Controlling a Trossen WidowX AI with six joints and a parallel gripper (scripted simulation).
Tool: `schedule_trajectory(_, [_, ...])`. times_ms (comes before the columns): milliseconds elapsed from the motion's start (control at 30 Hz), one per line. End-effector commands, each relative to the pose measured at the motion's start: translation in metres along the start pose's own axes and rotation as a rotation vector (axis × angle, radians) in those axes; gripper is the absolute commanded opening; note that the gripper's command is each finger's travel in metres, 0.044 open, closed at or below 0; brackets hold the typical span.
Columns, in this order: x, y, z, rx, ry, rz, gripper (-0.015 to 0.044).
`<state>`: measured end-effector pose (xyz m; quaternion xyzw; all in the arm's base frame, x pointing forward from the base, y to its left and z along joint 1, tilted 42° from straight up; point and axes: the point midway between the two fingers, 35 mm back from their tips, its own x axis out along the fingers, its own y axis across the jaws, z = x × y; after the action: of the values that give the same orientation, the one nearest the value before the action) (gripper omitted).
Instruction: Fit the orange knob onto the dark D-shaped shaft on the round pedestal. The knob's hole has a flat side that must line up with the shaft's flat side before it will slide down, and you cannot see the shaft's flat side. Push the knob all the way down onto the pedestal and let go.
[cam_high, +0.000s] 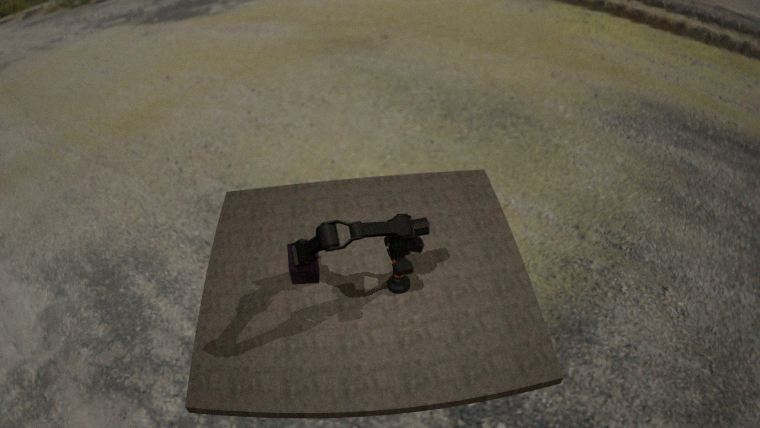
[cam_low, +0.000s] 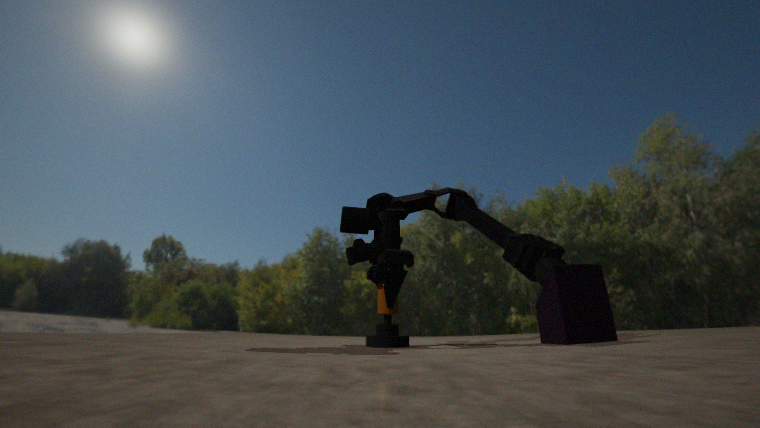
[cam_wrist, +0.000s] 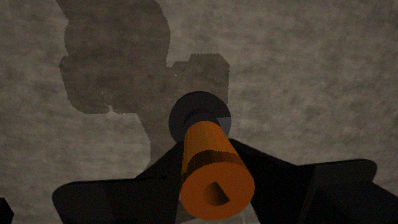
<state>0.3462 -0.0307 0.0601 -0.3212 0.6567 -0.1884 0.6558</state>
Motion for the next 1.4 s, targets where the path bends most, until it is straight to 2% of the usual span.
schedule_trajectory(0, [0.0012,-0.0008,0.0019,-0.01,-0.004,-0.003,0.0])
schedule_trajectory(1367, [0.0029,-0.0008,0.0014,-0.023,-0.004,-0.003,0.0])
